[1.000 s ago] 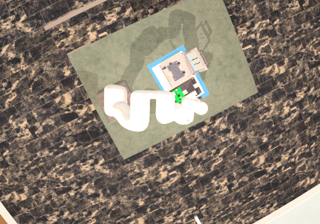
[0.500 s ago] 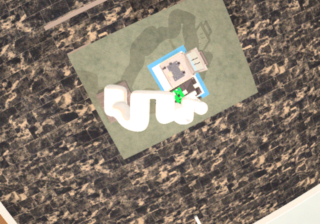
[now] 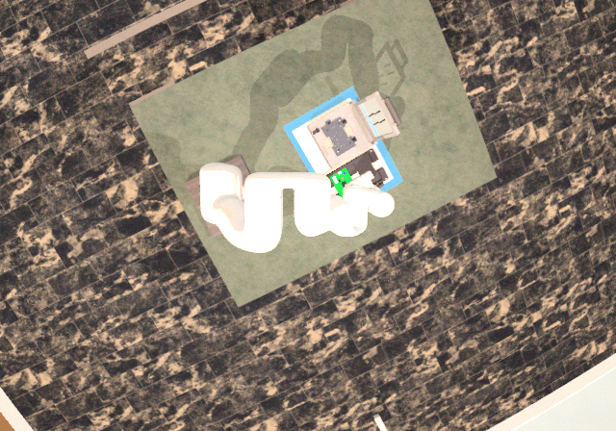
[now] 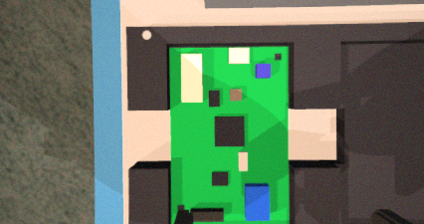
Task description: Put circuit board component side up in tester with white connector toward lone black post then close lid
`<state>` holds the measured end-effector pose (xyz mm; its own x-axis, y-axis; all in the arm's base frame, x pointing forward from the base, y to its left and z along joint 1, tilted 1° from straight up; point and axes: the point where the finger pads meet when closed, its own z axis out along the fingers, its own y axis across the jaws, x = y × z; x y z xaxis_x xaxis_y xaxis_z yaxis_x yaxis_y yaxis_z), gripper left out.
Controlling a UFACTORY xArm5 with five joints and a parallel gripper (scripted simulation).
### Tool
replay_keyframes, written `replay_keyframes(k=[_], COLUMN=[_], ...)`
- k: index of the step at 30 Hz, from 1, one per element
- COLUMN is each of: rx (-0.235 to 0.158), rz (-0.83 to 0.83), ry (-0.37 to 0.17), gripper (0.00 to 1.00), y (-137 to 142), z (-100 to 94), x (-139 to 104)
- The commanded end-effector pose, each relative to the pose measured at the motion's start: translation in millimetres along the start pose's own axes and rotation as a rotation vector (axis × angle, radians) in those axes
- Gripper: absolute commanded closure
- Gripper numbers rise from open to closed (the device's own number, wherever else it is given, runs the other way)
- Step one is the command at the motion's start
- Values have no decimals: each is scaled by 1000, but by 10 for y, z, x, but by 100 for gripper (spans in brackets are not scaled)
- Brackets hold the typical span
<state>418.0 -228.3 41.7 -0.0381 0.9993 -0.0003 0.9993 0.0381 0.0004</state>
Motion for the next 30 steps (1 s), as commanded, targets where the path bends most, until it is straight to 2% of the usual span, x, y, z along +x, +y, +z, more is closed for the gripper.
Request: replay_keyframes(k=[1,17,30], rx=[-4,-5,-5], rz=[0,0,0], ry=[-2,-2,-2], gripper=[0,0,0], y=[-40,-200,-221], z=[-16,-17,-17], x=[94,402,442])
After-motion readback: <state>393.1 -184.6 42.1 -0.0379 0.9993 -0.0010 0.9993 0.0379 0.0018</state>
